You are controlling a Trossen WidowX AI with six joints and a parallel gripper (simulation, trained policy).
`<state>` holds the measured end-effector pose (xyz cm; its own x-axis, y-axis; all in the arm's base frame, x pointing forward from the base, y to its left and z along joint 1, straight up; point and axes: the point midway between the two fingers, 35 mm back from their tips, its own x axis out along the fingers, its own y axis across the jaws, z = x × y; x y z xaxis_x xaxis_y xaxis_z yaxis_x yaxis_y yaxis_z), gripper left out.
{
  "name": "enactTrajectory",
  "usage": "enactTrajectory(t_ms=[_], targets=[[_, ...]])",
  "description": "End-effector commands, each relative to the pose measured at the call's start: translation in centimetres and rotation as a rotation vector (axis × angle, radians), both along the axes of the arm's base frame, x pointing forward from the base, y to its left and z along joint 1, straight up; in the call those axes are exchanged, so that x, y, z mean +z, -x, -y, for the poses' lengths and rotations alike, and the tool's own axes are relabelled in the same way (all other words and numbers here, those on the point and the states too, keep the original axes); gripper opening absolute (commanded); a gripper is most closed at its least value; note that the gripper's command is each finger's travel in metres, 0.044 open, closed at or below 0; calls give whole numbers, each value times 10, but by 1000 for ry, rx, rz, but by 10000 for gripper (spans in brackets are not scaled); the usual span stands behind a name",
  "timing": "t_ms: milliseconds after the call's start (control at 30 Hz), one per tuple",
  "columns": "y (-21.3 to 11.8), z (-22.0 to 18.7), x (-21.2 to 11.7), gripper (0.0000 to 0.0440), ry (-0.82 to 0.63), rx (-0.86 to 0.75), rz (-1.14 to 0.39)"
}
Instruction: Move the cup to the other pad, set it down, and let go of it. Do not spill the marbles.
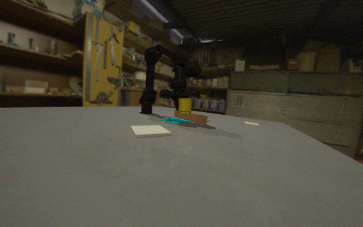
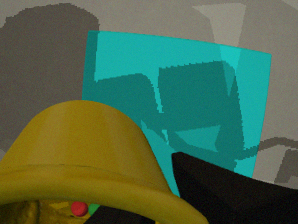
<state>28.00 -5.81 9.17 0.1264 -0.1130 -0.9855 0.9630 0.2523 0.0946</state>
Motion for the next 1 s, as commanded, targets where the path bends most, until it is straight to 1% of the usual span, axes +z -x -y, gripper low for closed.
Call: enactTrajectory(t_ms=[0, 233, 333, 367, 467, 500, 767, 967], targets=[[8, 1, -8, 25, -4, -5, -4], [21, 4, -20, 53, 0, -27, -17], [23, 7, -24, 75, 5, -33, -6], [23, 8, -25, 87, 7, -36, 0], [20, 10, -23, 150, 8, -44, 35], [19, 11, -22, 165, 7, -47, 48], [20, 11, -11, 180, -8, -48, 114], [24, 11, -2, 203, -17, -49, 150]])
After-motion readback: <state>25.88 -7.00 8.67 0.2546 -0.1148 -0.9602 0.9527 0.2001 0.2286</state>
